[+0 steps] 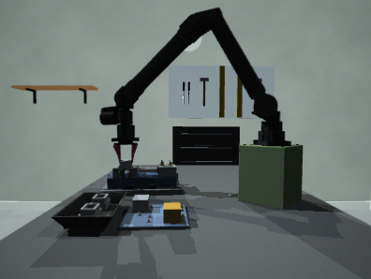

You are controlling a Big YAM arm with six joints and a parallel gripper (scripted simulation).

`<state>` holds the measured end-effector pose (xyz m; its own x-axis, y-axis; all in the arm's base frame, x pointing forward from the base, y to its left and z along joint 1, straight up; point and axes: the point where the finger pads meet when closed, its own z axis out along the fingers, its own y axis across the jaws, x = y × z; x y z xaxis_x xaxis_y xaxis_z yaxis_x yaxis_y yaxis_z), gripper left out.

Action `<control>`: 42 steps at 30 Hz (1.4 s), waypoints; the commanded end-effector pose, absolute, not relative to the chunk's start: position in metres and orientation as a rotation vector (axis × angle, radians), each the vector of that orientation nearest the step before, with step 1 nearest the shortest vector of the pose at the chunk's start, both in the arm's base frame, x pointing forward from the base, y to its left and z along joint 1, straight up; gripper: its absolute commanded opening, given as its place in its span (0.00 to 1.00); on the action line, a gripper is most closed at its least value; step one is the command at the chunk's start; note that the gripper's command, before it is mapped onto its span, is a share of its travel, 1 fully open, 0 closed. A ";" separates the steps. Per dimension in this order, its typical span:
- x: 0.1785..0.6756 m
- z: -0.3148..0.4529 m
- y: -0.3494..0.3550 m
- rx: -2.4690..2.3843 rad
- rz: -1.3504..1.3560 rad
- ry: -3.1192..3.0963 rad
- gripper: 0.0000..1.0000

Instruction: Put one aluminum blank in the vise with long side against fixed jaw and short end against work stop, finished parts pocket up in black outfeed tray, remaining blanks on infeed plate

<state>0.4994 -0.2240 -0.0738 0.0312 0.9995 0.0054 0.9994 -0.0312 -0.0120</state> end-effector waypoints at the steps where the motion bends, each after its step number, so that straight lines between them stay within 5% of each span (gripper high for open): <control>1: 0.510 -0.064 -0.235 -2.270 -0.018 -2.201 0.00; 42: 0.515 -0.066 -0.222 -2.274 -0.018 -2.194 0.00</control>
<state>0.5011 -0.2203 -0.0738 0.0289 0.9996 0.0054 0.9995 -0.0288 -0.0120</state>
